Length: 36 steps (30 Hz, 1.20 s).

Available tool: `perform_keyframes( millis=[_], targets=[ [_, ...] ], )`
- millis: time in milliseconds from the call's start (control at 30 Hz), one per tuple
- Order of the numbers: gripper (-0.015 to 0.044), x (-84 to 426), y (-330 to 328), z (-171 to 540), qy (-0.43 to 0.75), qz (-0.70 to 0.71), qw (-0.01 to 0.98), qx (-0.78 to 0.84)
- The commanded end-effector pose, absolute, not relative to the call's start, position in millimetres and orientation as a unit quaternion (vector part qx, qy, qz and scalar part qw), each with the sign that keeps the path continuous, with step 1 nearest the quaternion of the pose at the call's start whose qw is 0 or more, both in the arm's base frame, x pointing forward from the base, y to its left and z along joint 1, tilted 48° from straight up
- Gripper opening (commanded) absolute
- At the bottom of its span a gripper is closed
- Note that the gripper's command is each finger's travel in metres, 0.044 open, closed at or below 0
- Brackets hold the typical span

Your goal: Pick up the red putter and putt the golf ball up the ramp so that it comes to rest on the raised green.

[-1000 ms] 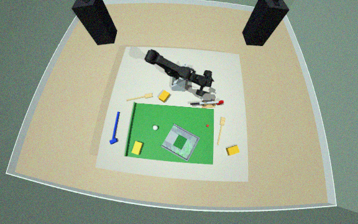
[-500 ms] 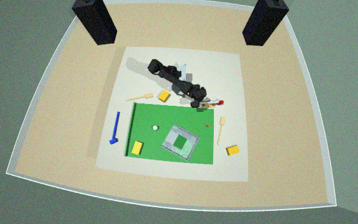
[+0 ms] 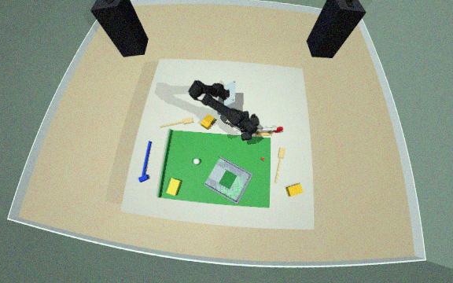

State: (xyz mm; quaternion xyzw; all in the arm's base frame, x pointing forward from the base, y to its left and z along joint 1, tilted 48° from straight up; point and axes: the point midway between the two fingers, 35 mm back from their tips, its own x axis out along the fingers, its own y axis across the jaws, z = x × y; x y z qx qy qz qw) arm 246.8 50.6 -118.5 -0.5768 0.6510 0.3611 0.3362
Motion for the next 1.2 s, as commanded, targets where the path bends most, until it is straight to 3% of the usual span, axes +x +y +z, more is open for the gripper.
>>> perform_keyframes(
  millis=[0,1100,1167],
  targets=[
    [0.0440,242.7,41.7,-126.0,0.653,0.362,0.328,-0.578],
    [0.0440,237.1,7.3,-157.9,0.654,0.362,0.327,-0.579],
    [0.0387,239.0,9.6,-156.3,0.654,0.361,0.331,-0.576]
  ],
)
